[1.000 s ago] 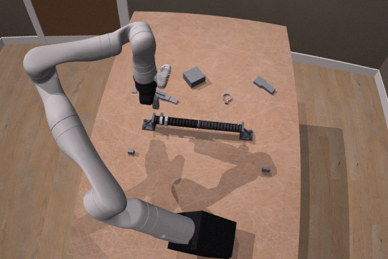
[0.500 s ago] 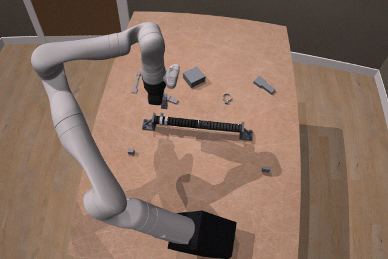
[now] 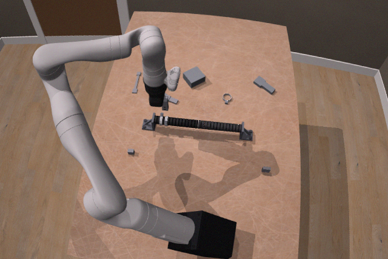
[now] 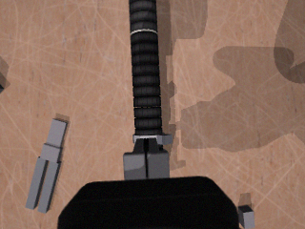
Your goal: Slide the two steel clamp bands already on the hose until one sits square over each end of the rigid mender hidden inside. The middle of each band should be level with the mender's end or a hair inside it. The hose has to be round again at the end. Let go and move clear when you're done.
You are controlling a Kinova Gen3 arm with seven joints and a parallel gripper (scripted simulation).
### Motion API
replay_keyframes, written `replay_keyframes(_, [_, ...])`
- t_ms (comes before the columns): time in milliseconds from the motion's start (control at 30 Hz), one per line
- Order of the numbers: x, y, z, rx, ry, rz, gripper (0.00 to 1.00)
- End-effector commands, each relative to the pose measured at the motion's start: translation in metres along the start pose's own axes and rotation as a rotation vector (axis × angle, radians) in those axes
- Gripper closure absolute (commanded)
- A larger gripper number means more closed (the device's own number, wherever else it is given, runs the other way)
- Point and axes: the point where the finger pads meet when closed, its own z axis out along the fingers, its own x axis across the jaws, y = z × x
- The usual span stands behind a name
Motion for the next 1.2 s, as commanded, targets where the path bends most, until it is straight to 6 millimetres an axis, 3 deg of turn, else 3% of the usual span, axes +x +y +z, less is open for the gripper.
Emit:
replay_keyframes(0, [0.002,0.000,0.009,0.000,0.007,0.001,1.00])
replay_keyframes(233, [0.002,0.000,0.035,0.000,0.007,0.001,1.00])
replay_keyframes(700, [0.002,0.000,0.036,0.000,0.007,0.001,1.00])
replay_keyframes(733, [0.002,0.000,0.036,0.000,0.007,0.001,0.00])
replay_keyframes(1167, [0.002,0.000,0.036,0.000,0.007,0.001,0.00])
